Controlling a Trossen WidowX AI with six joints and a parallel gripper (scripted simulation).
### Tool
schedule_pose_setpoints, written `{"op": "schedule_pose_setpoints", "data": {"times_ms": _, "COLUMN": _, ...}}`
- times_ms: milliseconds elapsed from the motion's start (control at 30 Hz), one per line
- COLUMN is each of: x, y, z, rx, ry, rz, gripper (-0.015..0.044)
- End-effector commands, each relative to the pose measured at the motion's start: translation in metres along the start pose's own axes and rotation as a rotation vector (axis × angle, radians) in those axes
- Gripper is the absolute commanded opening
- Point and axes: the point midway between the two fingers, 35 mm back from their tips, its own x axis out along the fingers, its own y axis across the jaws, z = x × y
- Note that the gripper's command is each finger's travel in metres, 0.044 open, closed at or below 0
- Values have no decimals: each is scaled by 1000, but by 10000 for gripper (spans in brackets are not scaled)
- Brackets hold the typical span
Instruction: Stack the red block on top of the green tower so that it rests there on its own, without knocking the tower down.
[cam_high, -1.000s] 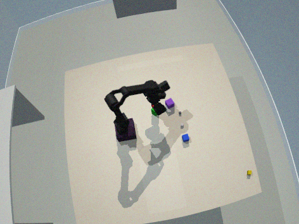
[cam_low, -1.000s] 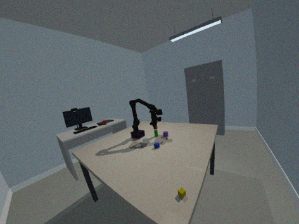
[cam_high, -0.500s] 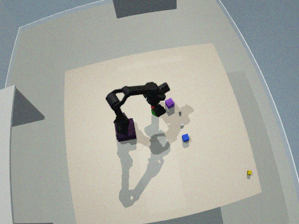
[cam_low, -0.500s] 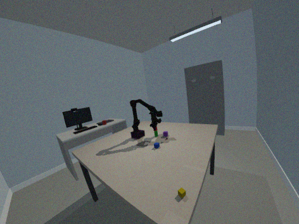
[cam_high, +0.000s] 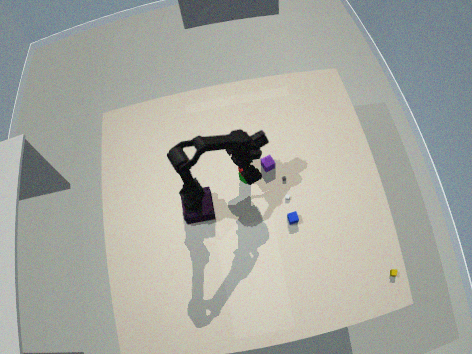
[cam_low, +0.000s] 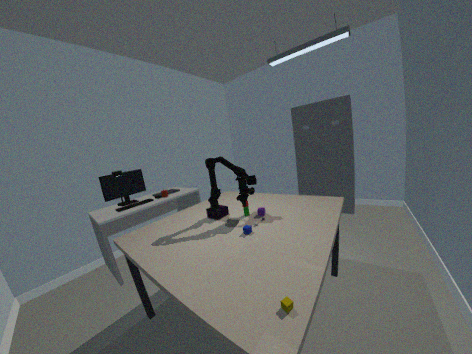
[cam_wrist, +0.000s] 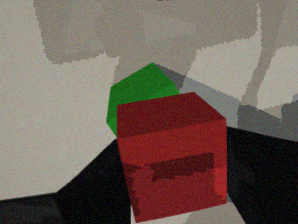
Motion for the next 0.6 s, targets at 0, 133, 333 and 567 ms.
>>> {"op": "schedule_pose_setpoints", "data": {"times_ms": 0, "x": 1, "y": 0, "z": 0, "rx": 4, "ry": 0, "rz": -1, "gripper": 0}}
{"op": "schedule_pose_setpoints", "data": {"times_ms": 133, "x": 0, "y": 0, "z": 0, "rx": 0, "ry": 1, "rz": 0, "gripper": 26}}
{"op": "schedule_pose_setpoints", "data": {"times_ms": 333, "x": 0, "y": 0, "z": 0, "rx": 0, "ry": 1, "rz": 0, "gripper": 184}}
{"op": "schedule_pose_setpoints", "data": {"times_ms": 567, "x": 0, "y": 0, "z": 0, "rx": 0, "ry": 1, "rz": 0, "gripper": 368}}
